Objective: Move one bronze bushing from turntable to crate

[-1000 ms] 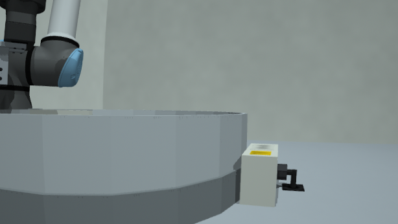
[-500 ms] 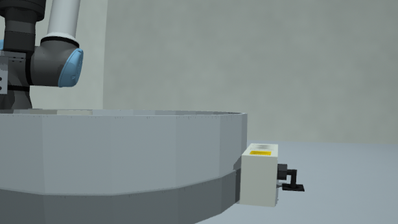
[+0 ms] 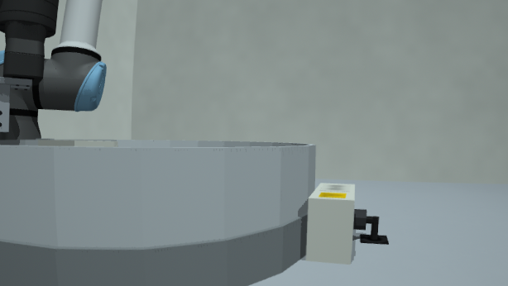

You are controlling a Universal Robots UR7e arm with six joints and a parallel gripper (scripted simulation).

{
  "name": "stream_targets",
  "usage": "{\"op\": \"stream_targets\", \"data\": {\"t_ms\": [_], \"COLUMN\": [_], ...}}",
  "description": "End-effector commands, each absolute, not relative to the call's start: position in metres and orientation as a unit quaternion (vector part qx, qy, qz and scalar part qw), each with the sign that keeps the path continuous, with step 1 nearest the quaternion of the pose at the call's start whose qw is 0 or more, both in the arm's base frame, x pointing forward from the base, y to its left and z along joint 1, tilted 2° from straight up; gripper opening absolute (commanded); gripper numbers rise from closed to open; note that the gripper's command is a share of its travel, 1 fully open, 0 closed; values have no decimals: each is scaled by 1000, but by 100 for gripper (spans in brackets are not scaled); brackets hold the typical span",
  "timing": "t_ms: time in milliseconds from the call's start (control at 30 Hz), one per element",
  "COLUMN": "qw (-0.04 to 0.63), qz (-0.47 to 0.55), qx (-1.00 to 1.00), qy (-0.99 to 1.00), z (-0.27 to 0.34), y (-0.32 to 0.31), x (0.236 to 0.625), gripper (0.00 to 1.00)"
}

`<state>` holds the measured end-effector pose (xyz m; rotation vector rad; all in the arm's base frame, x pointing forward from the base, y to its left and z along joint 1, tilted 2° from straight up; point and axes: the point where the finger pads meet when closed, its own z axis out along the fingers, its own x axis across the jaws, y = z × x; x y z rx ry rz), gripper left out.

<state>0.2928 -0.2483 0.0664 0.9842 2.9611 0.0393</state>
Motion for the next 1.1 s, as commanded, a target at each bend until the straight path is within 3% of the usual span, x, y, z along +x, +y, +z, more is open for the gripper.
{"op": "stream_targets", "data": {"t_ms": [0,1067], "qw": [11,11], "qz": [12,12], "qx": [315,315], "qy": [949,949], "z": [66,44], "y": [-249,-248], "x": [293,294], "gripper": [45,45]}}
